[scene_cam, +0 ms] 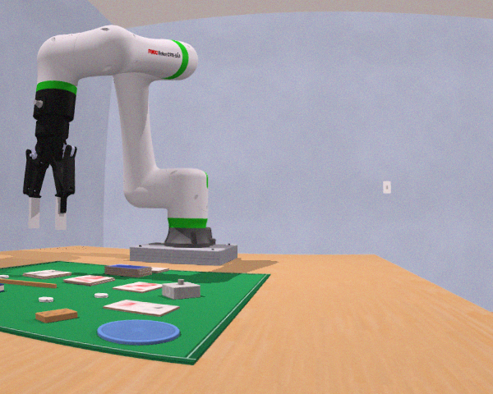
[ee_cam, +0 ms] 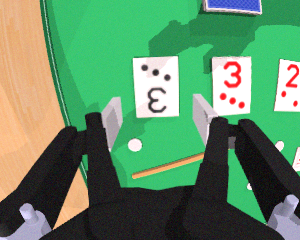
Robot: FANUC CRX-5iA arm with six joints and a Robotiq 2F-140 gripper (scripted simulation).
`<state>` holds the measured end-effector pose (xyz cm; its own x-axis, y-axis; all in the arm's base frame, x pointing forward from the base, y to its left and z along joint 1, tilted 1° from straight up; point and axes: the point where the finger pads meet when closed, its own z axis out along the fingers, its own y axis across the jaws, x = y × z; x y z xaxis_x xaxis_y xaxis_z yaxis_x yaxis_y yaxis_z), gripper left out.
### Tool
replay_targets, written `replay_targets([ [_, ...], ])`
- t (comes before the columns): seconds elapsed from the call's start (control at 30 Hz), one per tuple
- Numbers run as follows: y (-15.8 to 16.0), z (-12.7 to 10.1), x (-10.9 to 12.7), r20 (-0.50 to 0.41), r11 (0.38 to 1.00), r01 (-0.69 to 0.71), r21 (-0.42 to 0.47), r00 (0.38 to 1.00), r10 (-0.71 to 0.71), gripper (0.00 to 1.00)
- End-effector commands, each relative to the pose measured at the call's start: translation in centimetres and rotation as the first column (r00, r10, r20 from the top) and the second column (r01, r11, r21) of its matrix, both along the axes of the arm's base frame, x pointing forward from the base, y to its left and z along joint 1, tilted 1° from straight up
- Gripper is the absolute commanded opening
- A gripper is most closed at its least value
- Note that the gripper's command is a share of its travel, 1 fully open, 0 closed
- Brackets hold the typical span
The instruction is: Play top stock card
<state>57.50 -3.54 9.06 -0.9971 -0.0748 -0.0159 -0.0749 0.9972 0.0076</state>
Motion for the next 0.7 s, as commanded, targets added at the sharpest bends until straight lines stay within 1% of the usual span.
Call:
replay_targets([
  [0.0,0.00,0.46,-0.01,0.000,1.000,0.000,0.000,1.000,0.000,0.50],
  [0.27,0.00,0.81,-0.02,0.000,1.000,0.000,0.000,1.000,0.000,0.50],
  [0.3,0.00,0.81,-0.02,0.000,1.000,0.000,0.000,1.000,0.000,1.00],
  [0.67,0.00,0.81,-0.02,0.000,1.000,0.000,0.000,1.000,0.000,1.00],
])
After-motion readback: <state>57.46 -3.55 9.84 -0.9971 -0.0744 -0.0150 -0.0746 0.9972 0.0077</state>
